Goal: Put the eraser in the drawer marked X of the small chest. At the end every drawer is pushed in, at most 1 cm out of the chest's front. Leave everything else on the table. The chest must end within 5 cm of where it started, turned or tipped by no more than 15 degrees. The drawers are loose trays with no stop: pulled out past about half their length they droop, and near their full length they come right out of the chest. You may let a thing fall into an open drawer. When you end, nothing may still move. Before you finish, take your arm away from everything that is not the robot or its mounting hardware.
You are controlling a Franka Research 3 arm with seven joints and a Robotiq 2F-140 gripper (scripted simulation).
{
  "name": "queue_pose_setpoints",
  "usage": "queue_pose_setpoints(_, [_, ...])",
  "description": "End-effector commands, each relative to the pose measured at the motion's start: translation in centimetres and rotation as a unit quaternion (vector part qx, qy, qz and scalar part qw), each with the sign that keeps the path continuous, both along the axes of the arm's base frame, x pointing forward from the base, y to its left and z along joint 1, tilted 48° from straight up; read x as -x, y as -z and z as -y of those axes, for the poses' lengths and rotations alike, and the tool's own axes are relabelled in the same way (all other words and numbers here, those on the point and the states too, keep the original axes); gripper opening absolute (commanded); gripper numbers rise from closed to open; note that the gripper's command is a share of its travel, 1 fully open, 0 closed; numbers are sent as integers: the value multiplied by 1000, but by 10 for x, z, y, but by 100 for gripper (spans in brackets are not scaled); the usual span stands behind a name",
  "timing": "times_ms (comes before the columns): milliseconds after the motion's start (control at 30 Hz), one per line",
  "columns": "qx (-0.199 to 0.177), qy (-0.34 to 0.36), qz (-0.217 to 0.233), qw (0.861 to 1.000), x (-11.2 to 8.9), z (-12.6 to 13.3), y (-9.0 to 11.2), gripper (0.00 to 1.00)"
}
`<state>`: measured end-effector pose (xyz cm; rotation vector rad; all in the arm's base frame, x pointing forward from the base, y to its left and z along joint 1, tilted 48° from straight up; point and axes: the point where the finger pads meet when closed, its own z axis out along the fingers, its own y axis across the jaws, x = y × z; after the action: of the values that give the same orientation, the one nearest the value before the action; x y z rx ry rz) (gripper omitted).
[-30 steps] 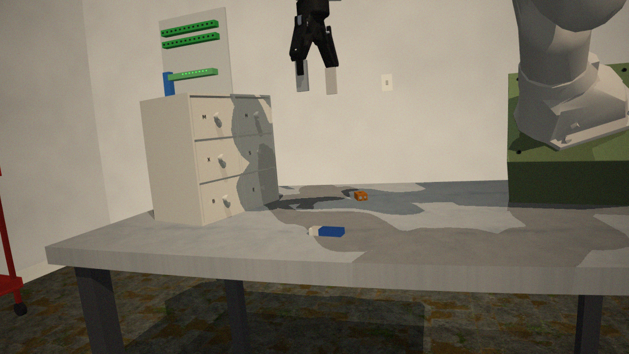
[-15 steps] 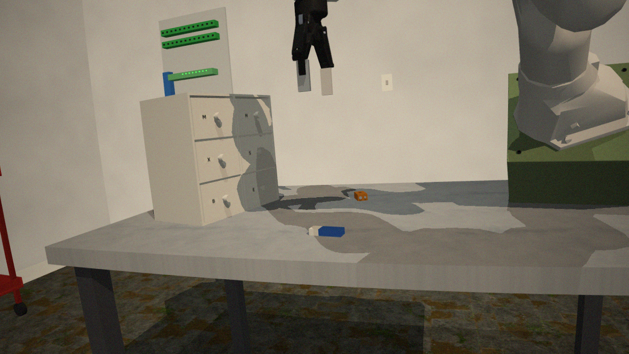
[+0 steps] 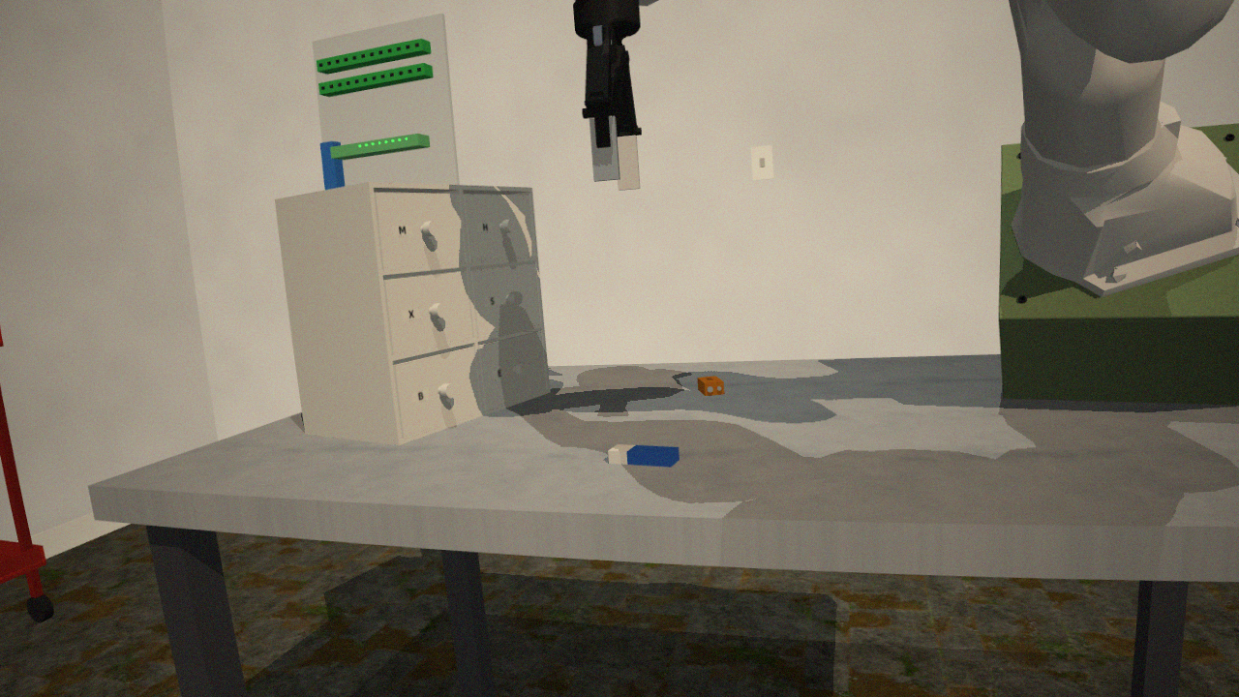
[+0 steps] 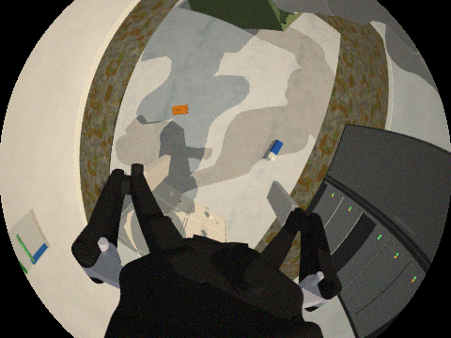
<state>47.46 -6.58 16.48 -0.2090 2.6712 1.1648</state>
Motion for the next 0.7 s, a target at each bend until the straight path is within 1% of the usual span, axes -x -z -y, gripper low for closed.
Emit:
queue_pose_setpoints(0, [13, -54, 61, 997, 0, -2, -1, 100])
queue_pose_setpoints(67, [17, -69, 78, 994, 0, -4, -3, 100])
queue_pose_setpoints(133, [17, -69, 78, 994, 0, -4, -3, 100])
queue_pose_setpoints(300, [25, -109, 122, 986, -1, -9, -7, 100])
queue_pose_setpoints(467, [34, -151, 168, 974, -2, -14, -12, 100])
queue_pose_setpoints(633, [44, -195, 217, 956, -3, -20, -17, 100])
queue_pose_setpoints(667, [44, -195, 217, 956, -3, -20, -17, 100])
